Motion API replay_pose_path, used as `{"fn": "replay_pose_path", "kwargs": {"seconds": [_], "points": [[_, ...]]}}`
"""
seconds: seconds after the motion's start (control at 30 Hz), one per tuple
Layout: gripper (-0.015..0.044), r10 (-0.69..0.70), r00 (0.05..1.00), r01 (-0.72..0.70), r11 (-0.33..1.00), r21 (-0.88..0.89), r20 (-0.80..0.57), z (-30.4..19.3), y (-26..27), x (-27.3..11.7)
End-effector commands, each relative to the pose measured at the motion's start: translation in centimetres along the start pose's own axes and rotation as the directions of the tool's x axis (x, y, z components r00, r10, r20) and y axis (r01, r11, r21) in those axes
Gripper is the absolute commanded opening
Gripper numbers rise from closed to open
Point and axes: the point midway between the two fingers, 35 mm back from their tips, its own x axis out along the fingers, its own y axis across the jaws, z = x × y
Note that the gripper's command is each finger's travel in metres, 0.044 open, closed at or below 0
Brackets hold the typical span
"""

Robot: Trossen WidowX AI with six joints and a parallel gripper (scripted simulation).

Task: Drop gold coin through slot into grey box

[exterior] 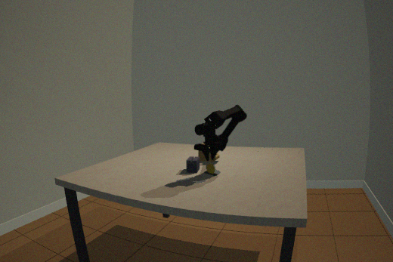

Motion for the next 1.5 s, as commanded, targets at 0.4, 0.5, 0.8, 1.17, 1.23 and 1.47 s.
{"fn": "replay_pose_path", "kwargs": {"seconds": [0.4,0.5,0.8,1.17,1.23,1.47], "points": [[0.0161,0.003,1.0,-0.003,1.0,0.001,0.001,0.1,0.0,2.5],[0.0161,0.003,1.0,-0.003,1.0,0.001,0.001,0.1,0.0,3.0],[0.0161,0.003,1.0,-0.003,1.0,0.001,0.002,0.2,0.0,4.5],[0.0161,0.004,1.0,-0.004,1.0,0.0,0.004,0.2,0.2,6.3],[0.0161,0.004,1.0,-0.004,1.0,0.0,0.004,0.2,0.2,6.6],[0.0134,0.005,1.0,-0.005,1.0,0.0,0.005,0.2,0.3,7.3]]}}
